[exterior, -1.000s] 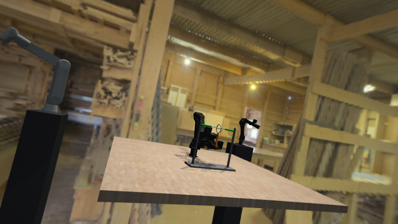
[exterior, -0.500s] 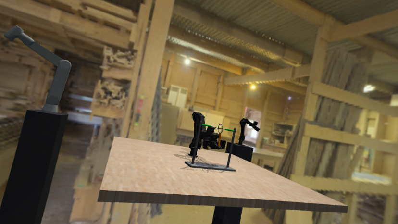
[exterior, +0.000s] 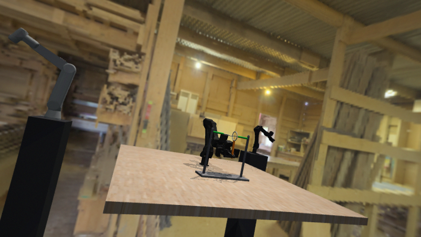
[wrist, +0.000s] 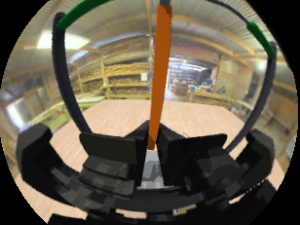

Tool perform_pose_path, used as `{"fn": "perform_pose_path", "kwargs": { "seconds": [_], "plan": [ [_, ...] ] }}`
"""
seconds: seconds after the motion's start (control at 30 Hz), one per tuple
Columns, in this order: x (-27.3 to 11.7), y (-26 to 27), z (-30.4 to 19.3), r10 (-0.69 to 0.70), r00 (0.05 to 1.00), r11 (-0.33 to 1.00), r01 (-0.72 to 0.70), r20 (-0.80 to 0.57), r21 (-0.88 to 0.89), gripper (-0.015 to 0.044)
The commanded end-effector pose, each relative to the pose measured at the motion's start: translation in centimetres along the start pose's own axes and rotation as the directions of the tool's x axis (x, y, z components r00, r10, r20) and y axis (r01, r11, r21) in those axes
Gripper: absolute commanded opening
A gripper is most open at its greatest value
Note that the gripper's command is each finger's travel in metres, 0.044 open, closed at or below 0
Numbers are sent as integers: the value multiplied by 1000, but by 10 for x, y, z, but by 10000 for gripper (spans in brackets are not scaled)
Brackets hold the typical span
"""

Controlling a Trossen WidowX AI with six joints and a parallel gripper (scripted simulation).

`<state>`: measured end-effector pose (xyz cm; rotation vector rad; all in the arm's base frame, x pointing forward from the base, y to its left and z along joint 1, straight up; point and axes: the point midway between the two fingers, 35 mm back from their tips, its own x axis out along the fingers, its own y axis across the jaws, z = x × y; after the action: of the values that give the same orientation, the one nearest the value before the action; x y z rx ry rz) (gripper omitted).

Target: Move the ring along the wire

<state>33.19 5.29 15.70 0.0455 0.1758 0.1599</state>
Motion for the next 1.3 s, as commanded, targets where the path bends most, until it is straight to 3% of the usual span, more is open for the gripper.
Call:
{"fn": "perform_pose_path", "kwargs": {
  "seconds": [0.0, 1.27],
  "plan": [
    [0, 2, 0, -3, 1000, 1000, 3, -1, -23, -150],
    [3, 35, -1, 19, 1000, 998, -20, -10, -68, -150]
  ]
}}
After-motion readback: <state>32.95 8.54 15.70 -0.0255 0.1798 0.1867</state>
